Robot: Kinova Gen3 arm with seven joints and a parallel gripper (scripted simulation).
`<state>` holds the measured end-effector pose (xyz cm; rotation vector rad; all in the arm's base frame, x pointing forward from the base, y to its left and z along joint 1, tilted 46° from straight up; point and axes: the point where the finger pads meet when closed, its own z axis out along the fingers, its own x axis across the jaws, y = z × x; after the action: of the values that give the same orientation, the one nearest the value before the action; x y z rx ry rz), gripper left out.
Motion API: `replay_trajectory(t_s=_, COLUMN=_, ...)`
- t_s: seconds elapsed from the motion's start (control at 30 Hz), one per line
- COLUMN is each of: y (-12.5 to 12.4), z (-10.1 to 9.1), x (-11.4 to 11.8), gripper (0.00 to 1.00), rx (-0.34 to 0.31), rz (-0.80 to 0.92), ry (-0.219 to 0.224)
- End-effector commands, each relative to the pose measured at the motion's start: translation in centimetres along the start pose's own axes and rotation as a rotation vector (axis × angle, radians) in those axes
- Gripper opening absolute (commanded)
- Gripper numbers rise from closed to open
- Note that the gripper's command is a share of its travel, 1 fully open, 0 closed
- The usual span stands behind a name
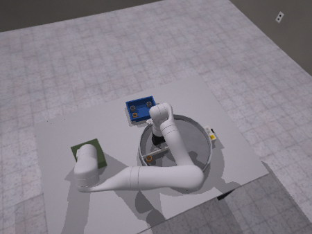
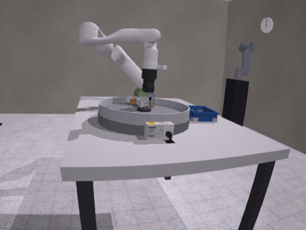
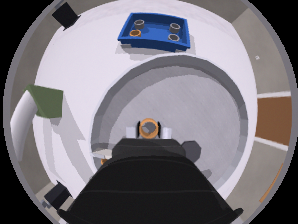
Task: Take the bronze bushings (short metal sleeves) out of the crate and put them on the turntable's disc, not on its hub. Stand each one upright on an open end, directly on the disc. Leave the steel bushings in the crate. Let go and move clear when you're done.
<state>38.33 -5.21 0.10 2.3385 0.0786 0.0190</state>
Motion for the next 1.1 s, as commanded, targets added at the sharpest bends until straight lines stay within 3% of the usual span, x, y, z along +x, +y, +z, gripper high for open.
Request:
replay_trajectory(t_s=0.0, y=-0.05, z=0.21, x=-0.02, gripper=0.0, rx=0.002, rz=0.004, ry=0.001)
replay_trajectory(t_s=1.07, y=-0.04, z=0.77, x=-0.13, gripper=0.0, rx=0.002, rz=0.003, ry=0.001)
